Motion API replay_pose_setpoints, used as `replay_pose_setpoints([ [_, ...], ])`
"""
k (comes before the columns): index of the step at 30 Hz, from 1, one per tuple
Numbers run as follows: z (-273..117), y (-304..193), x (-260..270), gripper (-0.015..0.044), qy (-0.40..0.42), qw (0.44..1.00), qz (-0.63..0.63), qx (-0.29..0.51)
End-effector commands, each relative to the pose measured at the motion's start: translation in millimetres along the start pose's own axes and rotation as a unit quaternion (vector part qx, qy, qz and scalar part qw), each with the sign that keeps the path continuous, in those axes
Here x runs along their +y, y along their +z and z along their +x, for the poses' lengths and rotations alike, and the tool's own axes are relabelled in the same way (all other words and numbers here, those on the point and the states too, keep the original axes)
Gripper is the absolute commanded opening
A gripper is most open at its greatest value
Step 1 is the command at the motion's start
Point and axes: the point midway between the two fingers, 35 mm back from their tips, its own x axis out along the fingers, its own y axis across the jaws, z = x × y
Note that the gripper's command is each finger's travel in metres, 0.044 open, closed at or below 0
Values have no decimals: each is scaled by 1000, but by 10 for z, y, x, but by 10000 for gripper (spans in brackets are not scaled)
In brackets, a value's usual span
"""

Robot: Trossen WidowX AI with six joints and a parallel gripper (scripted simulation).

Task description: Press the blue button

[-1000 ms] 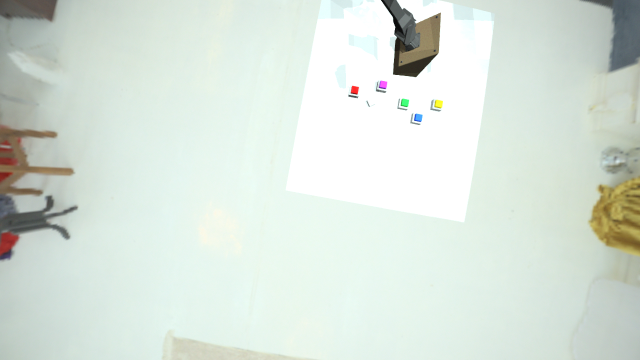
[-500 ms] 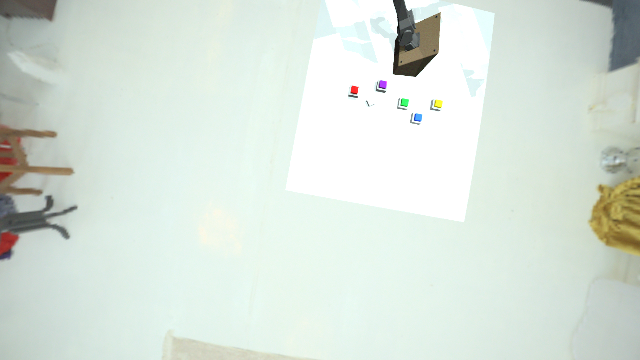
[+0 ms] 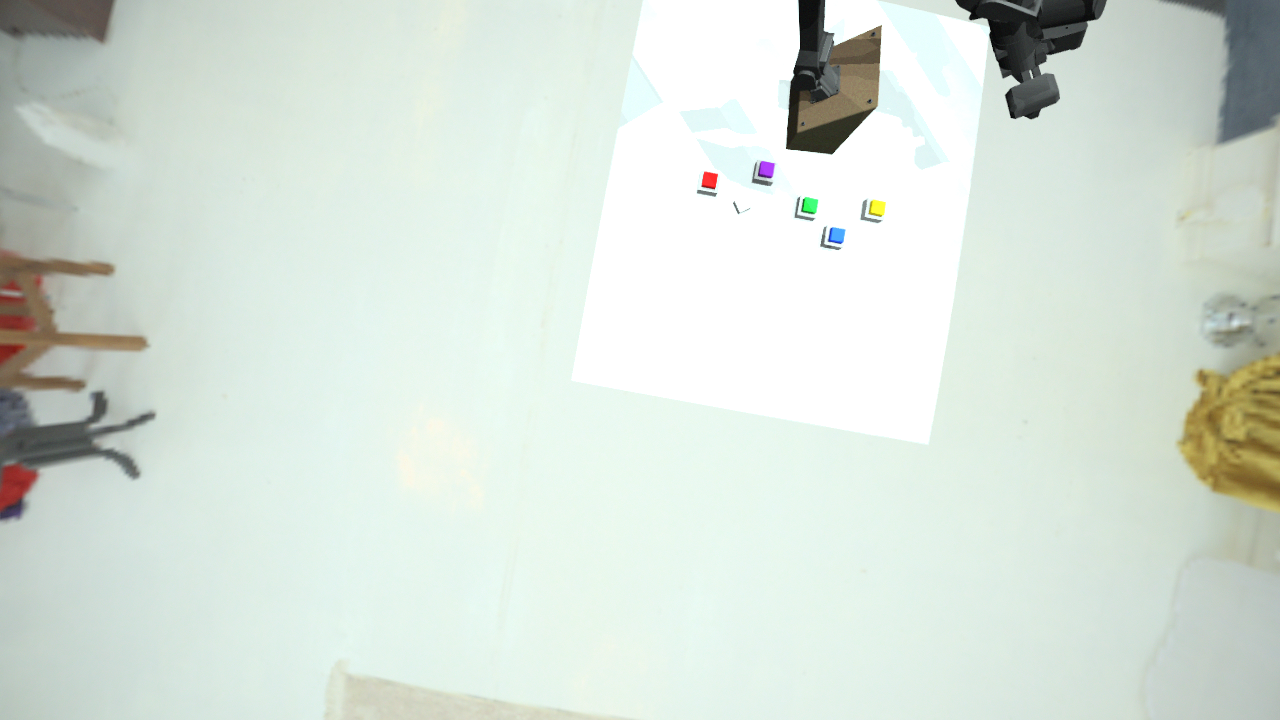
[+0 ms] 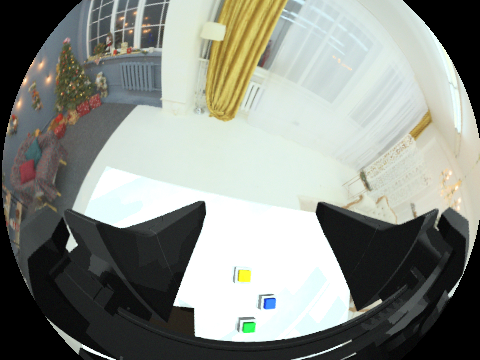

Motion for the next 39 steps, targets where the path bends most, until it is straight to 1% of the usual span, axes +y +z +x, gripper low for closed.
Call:
replay_pose_setpoints([
  [1, 184, -413, -342, 400, -16, 987, 146, 72],
  [5, 342, -918, -645, 400, -40, 942, 298, 147],
  [9, 454, -1452, -868, 400, -74, 871, 434, 217],
  [15, 545, -2271, -1060, 400, -138, 727, 598, 309],
  [20, 558, -2918, -1100, 400, -198, 591, 689, 370],
  [22, 557, -3005, -1099, 400, -206, 571, 699, 377],
  [26, 557, -3005, -1099, 400, -206, 571, 699, 377],
  [28, 651, -3105, -1068, 348, -206, 572, 699, 377],
  [31, 924, -3430, -931, 269, -207, 571, 699, 378],
  [39, 943, -3455, -918, 59, -207, 571, 699, 378],
])
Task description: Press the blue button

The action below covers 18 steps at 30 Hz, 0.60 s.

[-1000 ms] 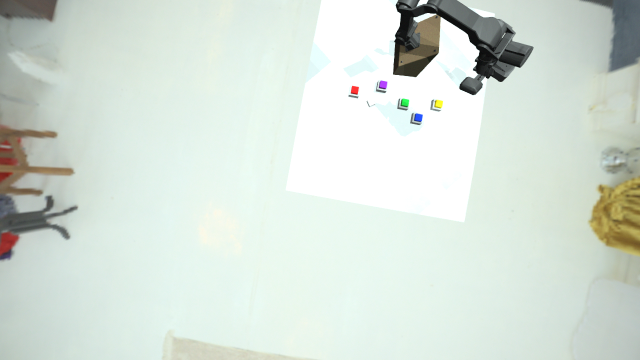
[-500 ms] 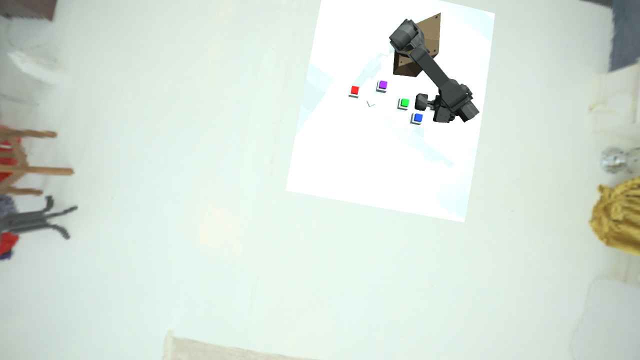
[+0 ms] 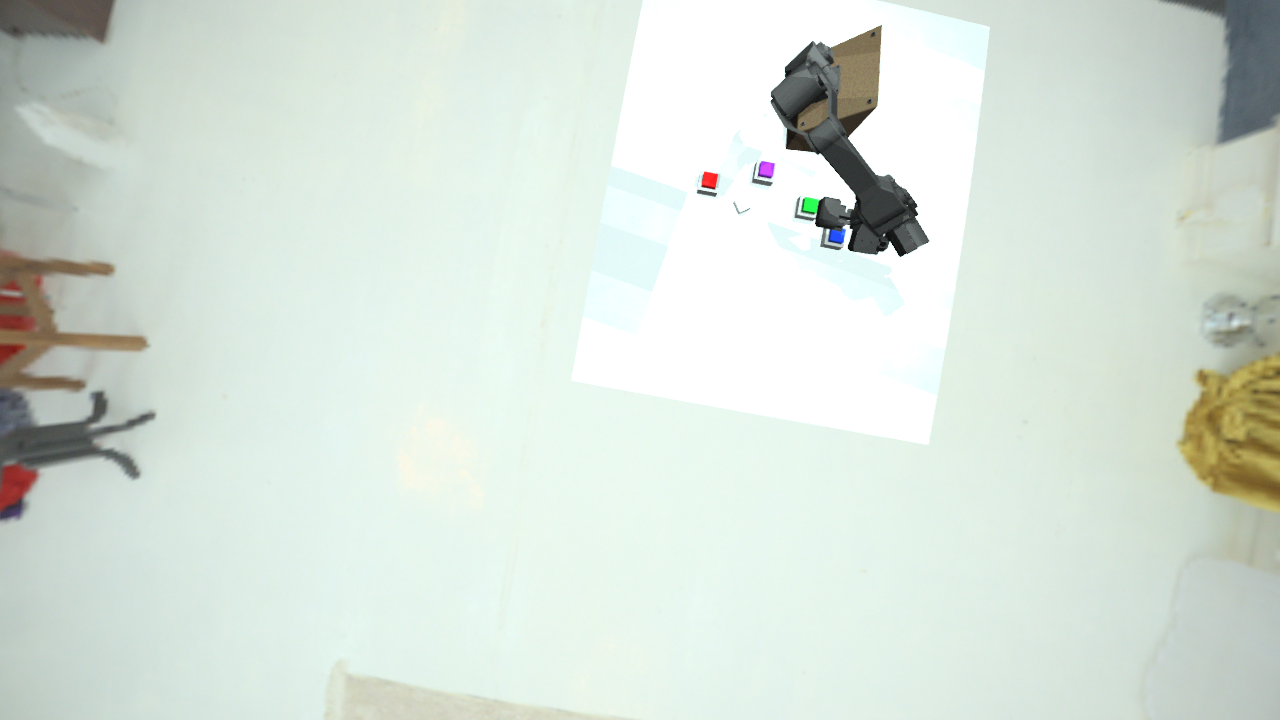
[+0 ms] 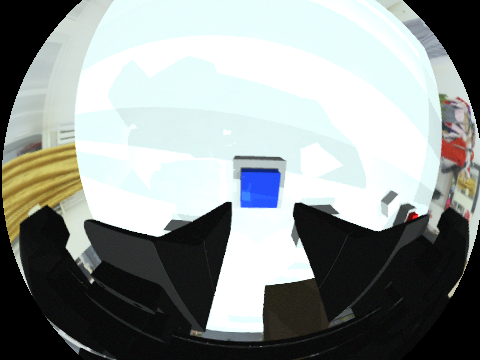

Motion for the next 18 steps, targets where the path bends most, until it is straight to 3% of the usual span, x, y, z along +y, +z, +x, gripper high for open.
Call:
replay_pose_setpoints([
  [1, -19, 22, 3, 32, 0, 1000, 0, -8],
  [18, 104, 27, 5, 20, 0, 1000, 0, -8],
])
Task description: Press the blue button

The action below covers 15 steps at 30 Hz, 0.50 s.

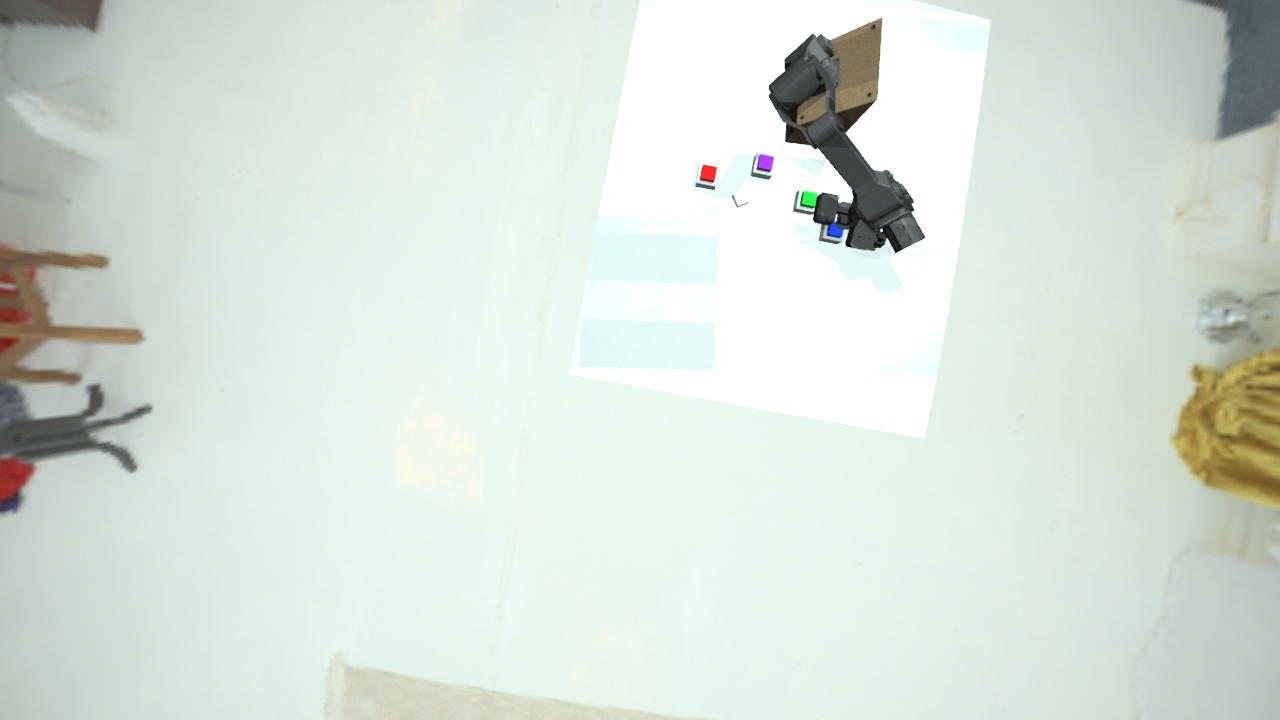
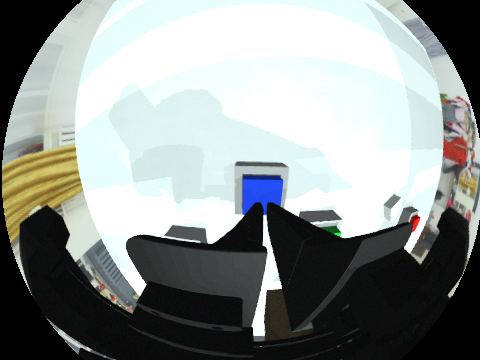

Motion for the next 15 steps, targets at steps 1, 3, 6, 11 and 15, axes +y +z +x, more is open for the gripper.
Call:
replay_pose_setpoints([
  [1, 70, -6, -9, 20, -3, 1000, -2, 0],
  [3, 103, -6, -9, 20, -3, 1000, -2, 0],
  [6, 151, -6, -11, 20, -4, 1000, -2, 0],
  [11, 232, -9, -14, 20, -4, 1000, -2, 0],
  [15, 256, -10, -15, 20, -4, 1000, -2, 0],
])
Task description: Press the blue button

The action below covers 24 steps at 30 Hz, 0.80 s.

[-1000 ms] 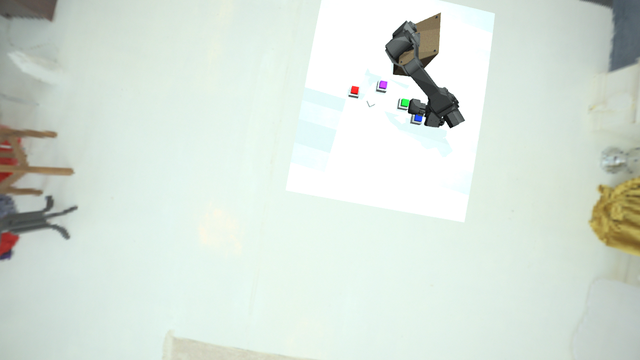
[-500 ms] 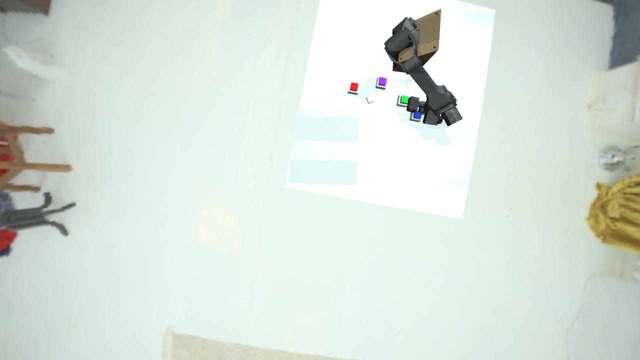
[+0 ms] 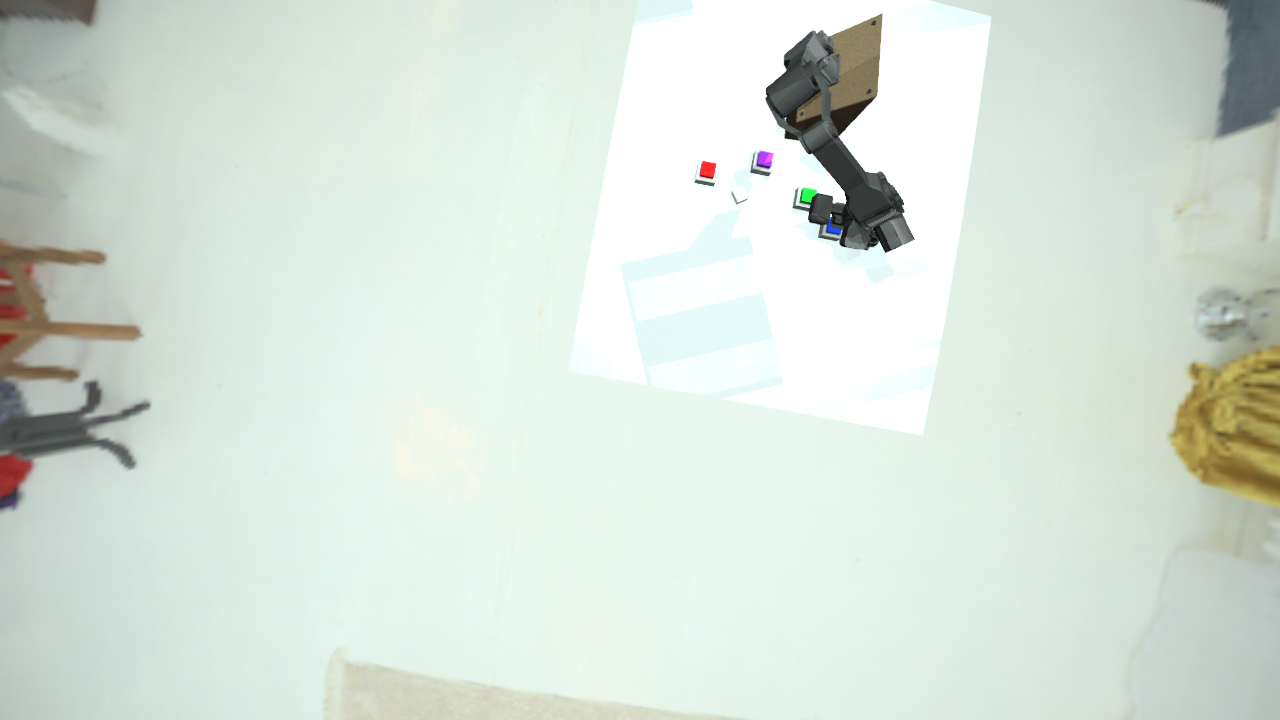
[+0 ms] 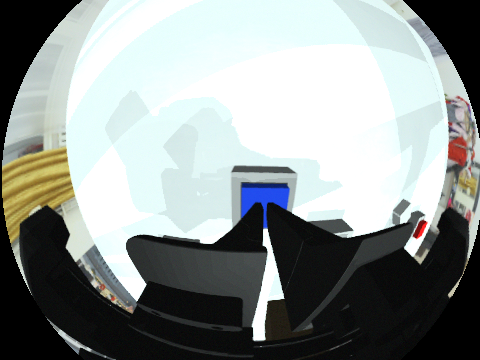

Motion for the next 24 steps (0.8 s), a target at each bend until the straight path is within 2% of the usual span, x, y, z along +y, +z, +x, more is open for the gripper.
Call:
replay_pose_setpoints([
  [1, 28, -9, -7, 20, -3, 1000, -3, 0],
  [18, 28, -9, -7, 20, -3, 1000, -3, 0],
  [22, -271, -8, -1, 20, -2, 1000, -3, 0],
  [24, -297, -9, -2, 20, -3, 1000, -3, 0],
])
